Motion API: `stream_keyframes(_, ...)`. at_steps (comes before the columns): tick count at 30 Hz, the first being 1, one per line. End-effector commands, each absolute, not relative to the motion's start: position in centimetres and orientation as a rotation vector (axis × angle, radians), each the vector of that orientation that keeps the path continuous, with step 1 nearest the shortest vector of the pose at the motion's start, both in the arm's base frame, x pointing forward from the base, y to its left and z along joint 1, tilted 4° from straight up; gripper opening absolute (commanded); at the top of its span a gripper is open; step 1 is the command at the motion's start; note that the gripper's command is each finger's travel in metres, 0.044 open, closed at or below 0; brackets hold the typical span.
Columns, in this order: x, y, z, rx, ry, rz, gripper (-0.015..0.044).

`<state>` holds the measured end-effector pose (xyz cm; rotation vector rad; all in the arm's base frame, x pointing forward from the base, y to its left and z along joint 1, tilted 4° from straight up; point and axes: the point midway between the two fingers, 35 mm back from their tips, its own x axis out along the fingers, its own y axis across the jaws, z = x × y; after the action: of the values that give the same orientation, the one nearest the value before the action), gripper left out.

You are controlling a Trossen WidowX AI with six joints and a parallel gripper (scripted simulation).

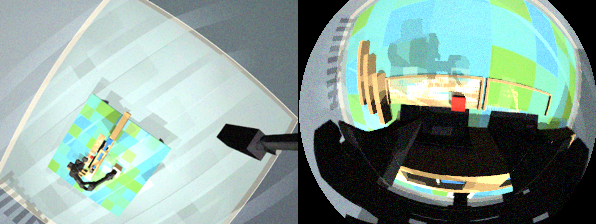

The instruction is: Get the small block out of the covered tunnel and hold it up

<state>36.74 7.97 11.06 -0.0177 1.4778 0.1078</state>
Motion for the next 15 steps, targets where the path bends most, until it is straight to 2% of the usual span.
stream_keyframes(1,36.9,8.0,10.3,-0.023,1.478,0.107,0.0440)
stream_keyframes(15,37.3,8.2,8.0,-0.023,1.478,0.107,0.0440)
